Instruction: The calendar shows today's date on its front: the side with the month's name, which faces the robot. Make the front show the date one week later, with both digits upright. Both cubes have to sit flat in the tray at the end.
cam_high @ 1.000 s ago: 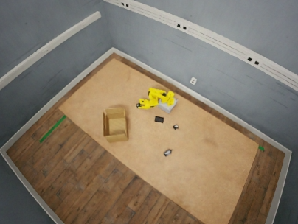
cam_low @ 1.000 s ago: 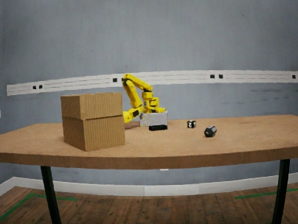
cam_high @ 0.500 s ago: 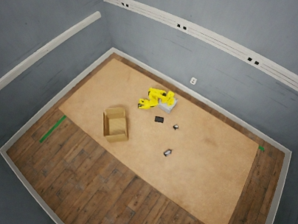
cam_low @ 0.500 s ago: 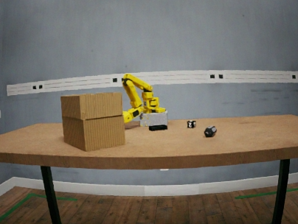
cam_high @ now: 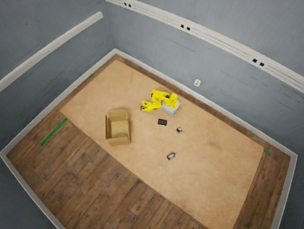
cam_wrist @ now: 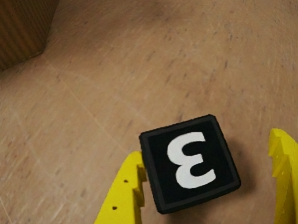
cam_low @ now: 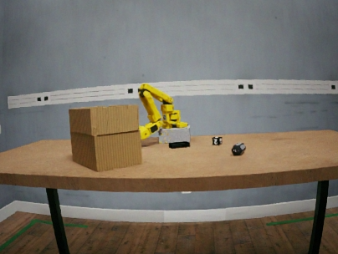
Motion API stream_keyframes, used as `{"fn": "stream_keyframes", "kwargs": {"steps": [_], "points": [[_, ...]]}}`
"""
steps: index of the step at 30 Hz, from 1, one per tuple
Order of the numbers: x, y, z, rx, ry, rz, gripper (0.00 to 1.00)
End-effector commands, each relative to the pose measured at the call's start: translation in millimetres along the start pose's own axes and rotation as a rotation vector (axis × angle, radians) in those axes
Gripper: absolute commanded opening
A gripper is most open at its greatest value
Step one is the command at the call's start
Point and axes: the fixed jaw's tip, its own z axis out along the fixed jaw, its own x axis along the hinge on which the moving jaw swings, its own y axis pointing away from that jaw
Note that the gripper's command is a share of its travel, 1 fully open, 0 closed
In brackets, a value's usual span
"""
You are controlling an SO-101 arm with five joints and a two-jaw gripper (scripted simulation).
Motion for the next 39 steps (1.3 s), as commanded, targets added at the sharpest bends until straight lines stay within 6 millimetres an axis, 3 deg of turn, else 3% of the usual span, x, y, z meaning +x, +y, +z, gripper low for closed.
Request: {"fn": "stream_keyframes", "kwargs": {"steps": [1,8,25,39], "points": [[1,-3,0,0.01,-0.002,0.011,0.36],[-1,-2,-8,0.01,0.02,0.011,0.36],[-8,-2,-50,0.012,0.124,0.01,0.36],[-8,-2,-54,0.012,0.132,0.01,0.36]]}}
